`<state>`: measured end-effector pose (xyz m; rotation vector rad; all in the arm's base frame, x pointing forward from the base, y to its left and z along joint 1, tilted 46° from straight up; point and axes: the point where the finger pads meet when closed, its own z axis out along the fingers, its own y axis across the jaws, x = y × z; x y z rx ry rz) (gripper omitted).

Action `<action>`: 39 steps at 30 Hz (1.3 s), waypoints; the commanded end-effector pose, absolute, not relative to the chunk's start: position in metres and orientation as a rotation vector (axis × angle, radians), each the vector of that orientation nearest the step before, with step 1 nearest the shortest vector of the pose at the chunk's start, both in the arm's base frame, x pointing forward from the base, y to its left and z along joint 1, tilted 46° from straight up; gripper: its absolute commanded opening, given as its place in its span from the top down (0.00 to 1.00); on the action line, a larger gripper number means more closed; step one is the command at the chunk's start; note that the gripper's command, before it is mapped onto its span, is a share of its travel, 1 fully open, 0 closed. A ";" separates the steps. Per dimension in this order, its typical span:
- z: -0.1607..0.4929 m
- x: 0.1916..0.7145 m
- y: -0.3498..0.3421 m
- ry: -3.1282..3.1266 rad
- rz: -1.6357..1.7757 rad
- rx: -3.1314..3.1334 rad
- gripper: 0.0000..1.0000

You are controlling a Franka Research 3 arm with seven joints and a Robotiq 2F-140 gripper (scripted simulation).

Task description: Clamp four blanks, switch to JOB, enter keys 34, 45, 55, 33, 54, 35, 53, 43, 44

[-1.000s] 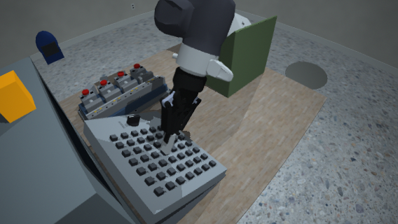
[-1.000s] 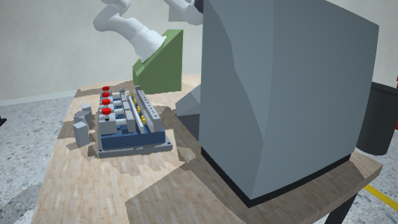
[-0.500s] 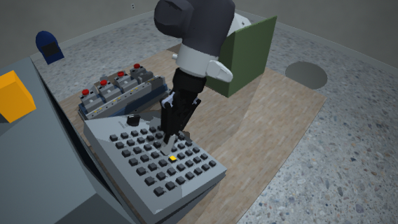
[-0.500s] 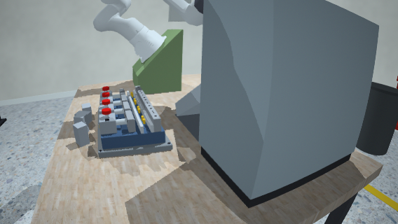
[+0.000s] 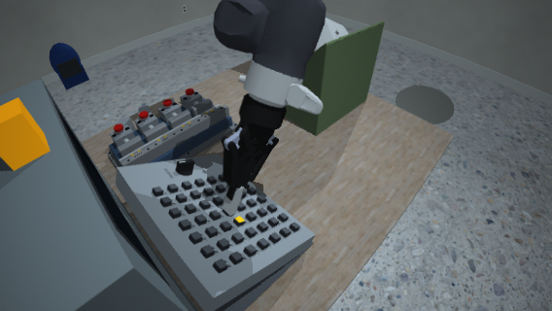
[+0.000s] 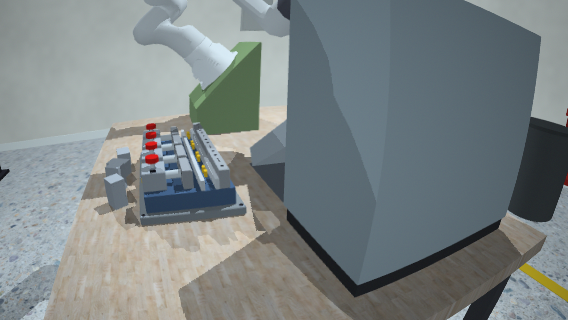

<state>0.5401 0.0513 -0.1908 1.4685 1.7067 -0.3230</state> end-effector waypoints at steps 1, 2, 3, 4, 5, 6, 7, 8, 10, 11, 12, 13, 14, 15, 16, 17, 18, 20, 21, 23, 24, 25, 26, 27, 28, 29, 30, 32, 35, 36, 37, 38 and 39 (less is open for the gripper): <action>-0.192 0.542 0.051 1.705 -0.317 1.472 1.00; -0.192 0.542 0.051 1.705 -0.317 1.472 1.00; -0.192 0.542 0.051 1.705 -0.317 1.472 1.00; -0.192 0.542 0.051 1.705 -0.317 1.472 1.00; -0.192 0.542 0.051 1.705 -0.317 1.472 1.00; -0.192 0.542 0.051 1.705 -0.317 1.472 1.00; -0.192 0.542 0.051 1.705 -0.317 1.472 1.00; -0.192 0.542 0.051 1.705 -0.317 1.472 1.00; -0.192 0.542 0.051 1.705 -0.317 1.472 1.00; -0.192 0.542 0.051 1.705 -0.317 1.472 1.00; -0.192 0.542 0.051 1.705 -0.317 1.472 1.00; -0.192 0.542 0.051 1.705 -0.317 1.472 1.00; -0.192 0.542 0.051 1.705 -0.317 1.472 1.00; -0.192 0.542 0.051 1.705 -0.317 1.472 1.00; -0.192 0.542 0.051 1.705 -0.317 1.472 1.00; -0.192 0.542 0.051 1.705 -0.317 1.472 1.00; -0.192 0.542 0.051 1.705 -0.317 1.472 1.00; -0.191 0.542 0.051 1.705 -0.317 1.472 1.00; -0.191 0.542 0.051 1.705 -0.317 1.472 1.00; -0.191 0.542 0.051 1.705 -0.317 1.472 1.00; -0.191 0.541 0.051 1.705 -0.317 1.472 1.00; -0.190 0.541 0.052 1.705 -0.317 1.472 1.00; -0.190 0.541 0.052 1.705 -0.317 1.472 1.00; -0.189 0.540 0.053 1.705 -0.317 1.472 1.00; -0.189 0.540 0.054 1.705 -0.317 1.472 1.00; -0.188 0.539 0.055 1.705 -0.317 1.472 1.00; -0.187 0.539 0.056 1.705 -0.317 1.472 1.00; -0.185 0.537 0.058 1.705 -0.317 1.472 1.00; -0.182 0.535 0.061 1.705 -0.317 1.472 1.00; -0.181 0.534 0.063 1.705 -0.317 1.472 1.00; -0.179 0.534 0.064 1.705 -0.317 1.472 1.00; -0.179 0.534 0.064 1.705 -0.317 1.472 1.00; -0.179 0.534 0.064 1.705 -0.317 1.472 1.00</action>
